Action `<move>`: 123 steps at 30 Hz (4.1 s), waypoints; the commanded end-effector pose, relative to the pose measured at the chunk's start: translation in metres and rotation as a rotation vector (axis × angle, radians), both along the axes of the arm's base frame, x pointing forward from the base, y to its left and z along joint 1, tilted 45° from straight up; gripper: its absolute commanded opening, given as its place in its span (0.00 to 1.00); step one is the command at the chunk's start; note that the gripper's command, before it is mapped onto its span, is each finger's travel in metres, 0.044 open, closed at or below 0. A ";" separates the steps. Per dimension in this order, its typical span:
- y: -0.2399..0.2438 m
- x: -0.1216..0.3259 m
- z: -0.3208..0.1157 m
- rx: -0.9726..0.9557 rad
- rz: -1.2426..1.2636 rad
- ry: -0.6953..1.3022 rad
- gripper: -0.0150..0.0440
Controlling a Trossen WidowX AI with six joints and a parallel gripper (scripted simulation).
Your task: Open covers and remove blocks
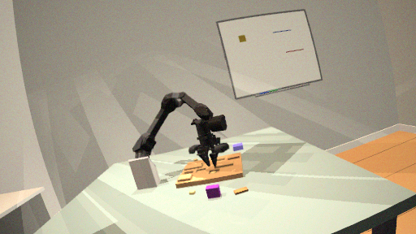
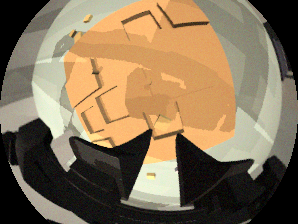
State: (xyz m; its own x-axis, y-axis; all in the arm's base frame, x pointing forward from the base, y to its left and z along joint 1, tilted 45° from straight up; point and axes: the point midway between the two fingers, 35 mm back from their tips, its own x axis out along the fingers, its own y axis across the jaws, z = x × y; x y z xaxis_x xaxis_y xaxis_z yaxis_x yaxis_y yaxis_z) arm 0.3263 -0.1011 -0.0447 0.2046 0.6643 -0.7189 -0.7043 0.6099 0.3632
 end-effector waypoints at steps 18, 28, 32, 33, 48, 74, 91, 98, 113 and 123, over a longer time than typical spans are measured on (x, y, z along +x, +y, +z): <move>0.000 0.000 0.000 0.062 -0.211 0.192 0.50; 0.001 0.000 -0.001 0.063 -0.212 0.193 0.50; 0.003 0.001 -0.003 0.063 -0.212 0.193 0.50; 0.003 0.001 -0.004 0.063 -0.212 0.193 0.50; 0.014 0.003 -0.014 0.064 -0.212 0.193 0.50; 0.018 0.004 -0.018 0.064 -0.212 0.193 0.50; 0.022 0.007 -0.023 0.059 -0.208 0.187 0.47; 0.022 0.007 -0.023 0.059 -0.208 0.187 0.40; 0.014 0.004 -0.015 0.059 -0.209 0.189 0.39; 0.005 0.001 -0.005 0.059 -0.210 0.191 0.39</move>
